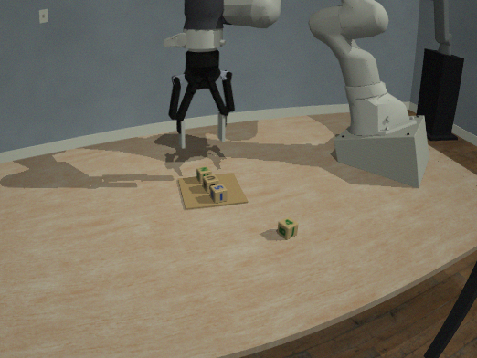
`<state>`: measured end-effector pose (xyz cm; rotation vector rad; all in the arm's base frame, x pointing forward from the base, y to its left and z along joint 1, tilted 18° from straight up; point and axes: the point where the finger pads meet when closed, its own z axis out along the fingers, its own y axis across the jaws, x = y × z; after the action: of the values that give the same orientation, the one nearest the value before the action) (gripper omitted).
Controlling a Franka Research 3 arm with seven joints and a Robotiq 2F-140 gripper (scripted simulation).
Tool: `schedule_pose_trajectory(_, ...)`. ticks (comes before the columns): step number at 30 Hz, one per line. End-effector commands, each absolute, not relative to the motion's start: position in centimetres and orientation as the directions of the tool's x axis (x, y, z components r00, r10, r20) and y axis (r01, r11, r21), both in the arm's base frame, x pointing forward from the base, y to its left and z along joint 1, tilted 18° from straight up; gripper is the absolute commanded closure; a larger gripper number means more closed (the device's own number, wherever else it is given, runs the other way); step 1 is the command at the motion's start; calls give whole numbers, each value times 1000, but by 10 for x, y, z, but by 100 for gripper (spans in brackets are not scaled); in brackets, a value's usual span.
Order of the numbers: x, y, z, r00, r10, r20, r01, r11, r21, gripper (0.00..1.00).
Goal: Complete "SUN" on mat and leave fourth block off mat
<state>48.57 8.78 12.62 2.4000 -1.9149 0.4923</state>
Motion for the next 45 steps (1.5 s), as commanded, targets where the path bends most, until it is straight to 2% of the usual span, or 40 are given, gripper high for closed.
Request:
schedule_pose_trajectory(1,484,87,126,198,-943,267,-956,-246,-161,0)
schedule_pose_trajectory(22,483,88,130,198,-943,267,-956,-246,-161,0)
schedule_pose_trajectory(45,468,103,194,198,-943,267,-956,-246,-161,0)
